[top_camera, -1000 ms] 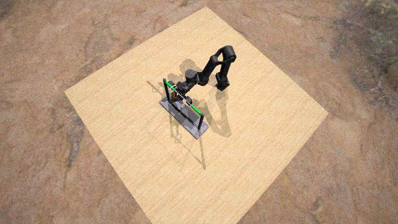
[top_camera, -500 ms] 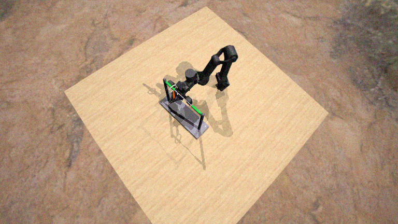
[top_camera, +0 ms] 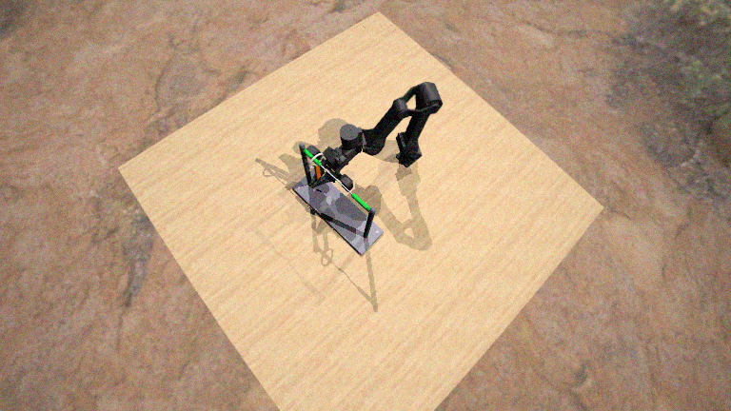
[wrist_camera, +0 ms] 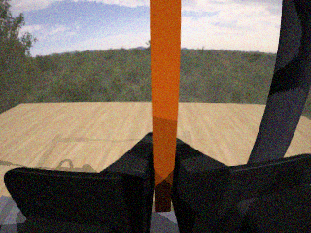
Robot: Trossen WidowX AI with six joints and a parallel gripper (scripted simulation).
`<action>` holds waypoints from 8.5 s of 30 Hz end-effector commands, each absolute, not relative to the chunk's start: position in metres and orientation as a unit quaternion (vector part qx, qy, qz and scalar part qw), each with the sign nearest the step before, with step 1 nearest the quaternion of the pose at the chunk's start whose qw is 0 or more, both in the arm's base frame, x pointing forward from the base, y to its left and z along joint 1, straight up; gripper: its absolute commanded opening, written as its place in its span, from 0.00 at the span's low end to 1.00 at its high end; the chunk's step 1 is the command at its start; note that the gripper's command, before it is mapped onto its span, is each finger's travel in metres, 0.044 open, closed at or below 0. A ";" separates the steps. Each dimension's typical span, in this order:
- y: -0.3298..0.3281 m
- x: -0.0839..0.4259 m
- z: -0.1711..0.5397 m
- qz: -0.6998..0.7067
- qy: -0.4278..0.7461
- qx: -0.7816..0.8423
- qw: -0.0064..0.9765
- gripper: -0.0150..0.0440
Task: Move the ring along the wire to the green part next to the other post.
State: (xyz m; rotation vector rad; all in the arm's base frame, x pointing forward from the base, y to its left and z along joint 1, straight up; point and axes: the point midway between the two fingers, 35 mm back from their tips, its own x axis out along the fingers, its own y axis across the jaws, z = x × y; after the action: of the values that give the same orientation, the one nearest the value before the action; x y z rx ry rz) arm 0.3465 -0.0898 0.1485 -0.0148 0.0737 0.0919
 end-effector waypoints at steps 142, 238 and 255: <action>0.036 0.315 0.151 0.051 0.114 0.009 0.992 0.00; 0.070 0.312 0.134 0.058 0.111 -0.003 0.992 0.00; 0.070 0.312 0.134 0.058 0.111 -0.003 0.992 0.00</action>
State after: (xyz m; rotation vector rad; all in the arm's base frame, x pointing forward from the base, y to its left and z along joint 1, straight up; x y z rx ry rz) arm 0.3125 0.0711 0.1357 -0.0076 0.2177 0.1223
